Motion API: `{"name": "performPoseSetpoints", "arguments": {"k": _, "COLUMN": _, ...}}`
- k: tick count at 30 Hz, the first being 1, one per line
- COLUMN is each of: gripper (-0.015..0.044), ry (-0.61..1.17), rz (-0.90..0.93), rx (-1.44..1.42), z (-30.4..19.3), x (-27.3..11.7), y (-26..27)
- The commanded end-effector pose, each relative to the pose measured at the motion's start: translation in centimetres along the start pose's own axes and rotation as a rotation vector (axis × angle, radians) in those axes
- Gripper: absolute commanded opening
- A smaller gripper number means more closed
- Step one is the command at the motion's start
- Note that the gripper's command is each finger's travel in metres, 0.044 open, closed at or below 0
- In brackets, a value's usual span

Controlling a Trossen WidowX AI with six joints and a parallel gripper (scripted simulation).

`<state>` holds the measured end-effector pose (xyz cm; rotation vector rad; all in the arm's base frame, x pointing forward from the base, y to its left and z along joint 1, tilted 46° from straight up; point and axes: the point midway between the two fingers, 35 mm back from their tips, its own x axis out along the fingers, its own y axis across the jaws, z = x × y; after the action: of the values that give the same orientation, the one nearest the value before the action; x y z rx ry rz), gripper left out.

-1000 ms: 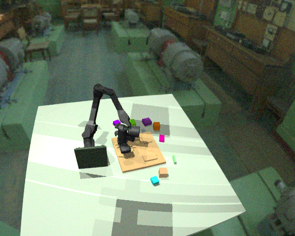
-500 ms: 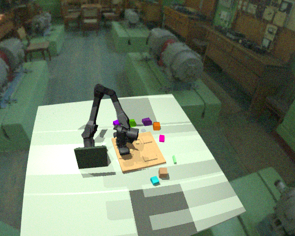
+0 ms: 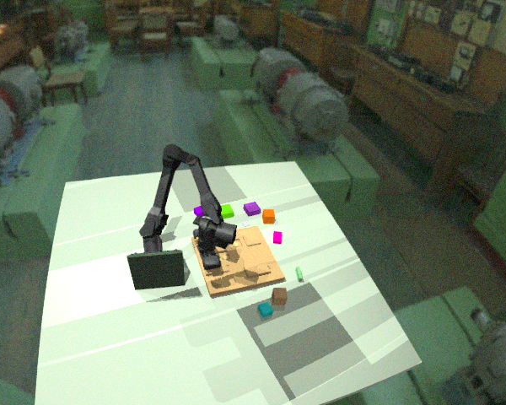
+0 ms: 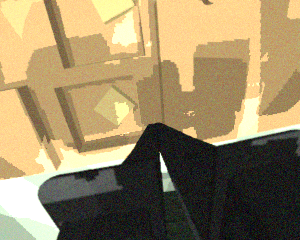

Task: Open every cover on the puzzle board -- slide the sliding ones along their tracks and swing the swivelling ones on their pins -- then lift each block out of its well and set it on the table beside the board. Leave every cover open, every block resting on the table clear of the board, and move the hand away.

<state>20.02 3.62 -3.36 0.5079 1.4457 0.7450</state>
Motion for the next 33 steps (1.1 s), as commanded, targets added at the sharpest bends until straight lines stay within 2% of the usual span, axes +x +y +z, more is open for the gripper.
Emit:
{"name": "performPoseSetpoints", "arguments": {"k": 1, "gripper": 0.0, "ry": 0.004, "rz": -0.005, "rx": -0.003, "z": 0.0, "x": -0.4, "y": -0.2}}
{"name": "performPoseSetpoints", "arguments": {"k": 33, "gripper": 0.0, "ry": 0.005, "rz": -0.007, "rx": -0.003, "z": 0.0, "x": -4.5, "y": -0.3}}
